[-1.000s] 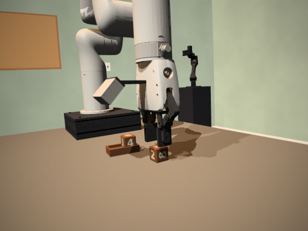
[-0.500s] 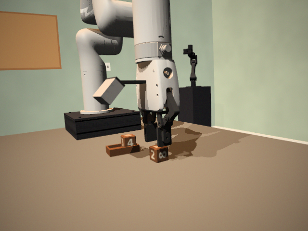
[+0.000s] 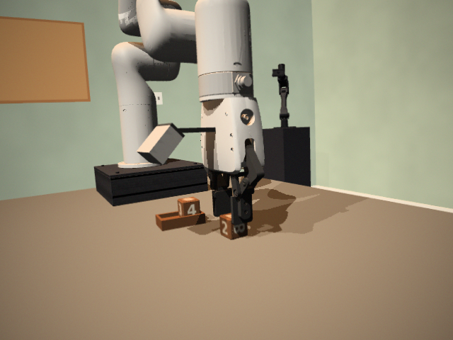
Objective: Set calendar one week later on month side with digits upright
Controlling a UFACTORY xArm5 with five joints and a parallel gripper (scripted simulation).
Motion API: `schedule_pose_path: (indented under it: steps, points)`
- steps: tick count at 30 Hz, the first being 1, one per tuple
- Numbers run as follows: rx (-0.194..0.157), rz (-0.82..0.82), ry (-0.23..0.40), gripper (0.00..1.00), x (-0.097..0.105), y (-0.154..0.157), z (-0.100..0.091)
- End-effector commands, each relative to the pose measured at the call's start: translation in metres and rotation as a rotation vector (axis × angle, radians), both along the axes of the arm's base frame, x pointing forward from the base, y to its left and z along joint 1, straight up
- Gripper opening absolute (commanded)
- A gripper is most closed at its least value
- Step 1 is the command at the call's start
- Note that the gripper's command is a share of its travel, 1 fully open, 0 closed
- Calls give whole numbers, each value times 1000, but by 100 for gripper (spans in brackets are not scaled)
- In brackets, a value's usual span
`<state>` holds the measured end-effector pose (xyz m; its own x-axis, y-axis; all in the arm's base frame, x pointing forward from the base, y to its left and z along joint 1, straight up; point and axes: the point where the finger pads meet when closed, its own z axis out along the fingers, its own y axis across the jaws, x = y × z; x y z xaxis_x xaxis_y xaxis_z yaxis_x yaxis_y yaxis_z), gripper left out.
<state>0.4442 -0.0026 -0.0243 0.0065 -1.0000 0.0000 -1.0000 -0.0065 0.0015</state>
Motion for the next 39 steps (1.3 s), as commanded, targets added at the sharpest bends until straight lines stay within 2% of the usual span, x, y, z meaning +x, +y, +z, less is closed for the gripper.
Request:
schedule_pose_path:
  steps: [1, 13, 39]
  points:
    - [0, 0, -4, 47, 1, 0, -6]
    - [0, 0, -4, 47, 2, 0, -20]
    - [0, 0, -4, 47, 1, 0, -21]
